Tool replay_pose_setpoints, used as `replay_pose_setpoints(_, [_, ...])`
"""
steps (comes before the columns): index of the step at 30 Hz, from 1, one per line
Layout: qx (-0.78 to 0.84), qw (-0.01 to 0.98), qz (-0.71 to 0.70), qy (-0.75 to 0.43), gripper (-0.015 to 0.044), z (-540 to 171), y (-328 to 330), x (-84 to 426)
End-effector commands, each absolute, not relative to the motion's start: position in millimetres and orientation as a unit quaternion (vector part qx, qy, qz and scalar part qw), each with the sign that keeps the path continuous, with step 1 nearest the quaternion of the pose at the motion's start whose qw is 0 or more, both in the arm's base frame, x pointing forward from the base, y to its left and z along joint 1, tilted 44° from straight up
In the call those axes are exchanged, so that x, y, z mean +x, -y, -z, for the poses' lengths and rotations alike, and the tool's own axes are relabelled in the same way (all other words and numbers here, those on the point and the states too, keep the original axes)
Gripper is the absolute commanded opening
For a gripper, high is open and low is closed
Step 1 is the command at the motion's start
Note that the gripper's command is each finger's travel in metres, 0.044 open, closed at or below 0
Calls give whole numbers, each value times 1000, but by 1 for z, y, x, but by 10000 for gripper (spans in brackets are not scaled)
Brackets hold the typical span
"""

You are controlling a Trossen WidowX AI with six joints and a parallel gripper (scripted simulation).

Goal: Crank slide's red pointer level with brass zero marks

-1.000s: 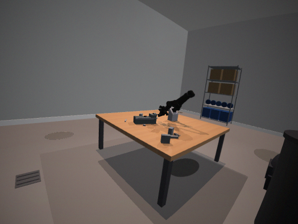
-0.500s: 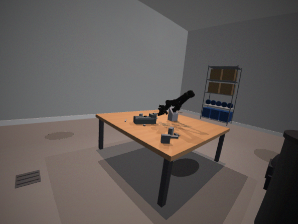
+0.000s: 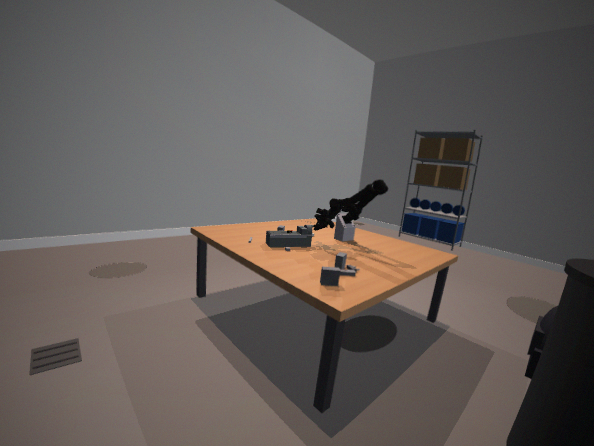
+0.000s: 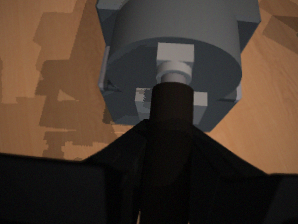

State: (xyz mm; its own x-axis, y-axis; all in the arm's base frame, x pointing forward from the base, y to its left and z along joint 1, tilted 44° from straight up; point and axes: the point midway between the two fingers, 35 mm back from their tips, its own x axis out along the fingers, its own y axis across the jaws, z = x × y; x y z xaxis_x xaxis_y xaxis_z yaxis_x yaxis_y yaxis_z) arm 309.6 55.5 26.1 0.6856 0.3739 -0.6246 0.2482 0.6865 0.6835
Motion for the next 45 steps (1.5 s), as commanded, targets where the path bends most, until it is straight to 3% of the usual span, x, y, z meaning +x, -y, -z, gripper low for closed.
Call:
replay_pose_setpoints(1, [393, 829, -24, -396, 0, -20, -49, 307])
replay_pose_setpoints(45, [393, 829, -24, -397, 0, 16, -52, 301])
